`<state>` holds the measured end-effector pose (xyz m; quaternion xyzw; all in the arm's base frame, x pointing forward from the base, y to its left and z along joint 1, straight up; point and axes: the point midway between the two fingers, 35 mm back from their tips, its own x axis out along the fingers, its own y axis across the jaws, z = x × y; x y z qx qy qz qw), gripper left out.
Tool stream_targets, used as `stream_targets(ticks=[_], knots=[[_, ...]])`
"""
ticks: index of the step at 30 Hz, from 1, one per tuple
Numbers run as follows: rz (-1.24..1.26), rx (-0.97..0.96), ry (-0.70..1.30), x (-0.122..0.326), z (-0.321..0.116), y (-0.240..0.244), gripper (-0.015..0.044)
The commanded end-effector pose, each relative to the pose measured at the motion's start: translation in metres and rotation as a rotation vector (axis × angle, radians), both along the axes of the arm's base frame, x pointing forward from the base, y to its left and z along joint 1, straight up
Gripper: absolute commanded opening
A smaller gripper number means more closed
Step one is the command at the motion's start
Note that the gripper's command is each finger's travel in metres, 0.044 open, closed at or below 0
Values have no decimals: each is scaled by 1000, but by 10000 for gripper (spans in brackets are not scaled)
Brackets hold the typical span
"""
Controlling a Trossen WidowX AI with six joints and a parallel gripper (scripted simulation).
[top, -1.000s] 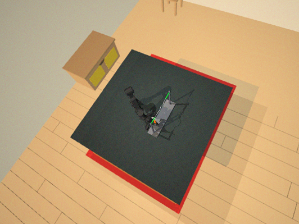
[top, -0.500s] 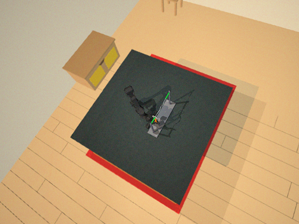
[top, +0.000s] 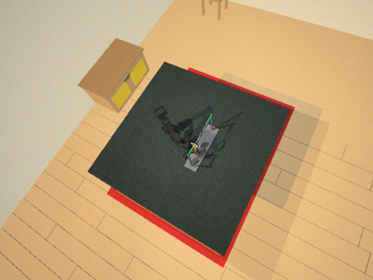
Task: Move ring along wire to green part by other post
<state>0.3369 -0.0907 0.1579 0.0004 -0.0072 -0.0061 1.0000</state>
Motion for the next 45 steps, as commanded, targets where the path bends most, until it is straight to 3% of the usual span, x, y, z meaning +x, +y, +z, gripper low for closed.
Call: stream_targets(ticks=[1, 27, 45], knots=[[-10, 21, 0, 0, 0, 7, -150], [-96, 216, 103, -9, 5, 50, -150], [-177, 452, 157, -9, 22, 96, -150]])
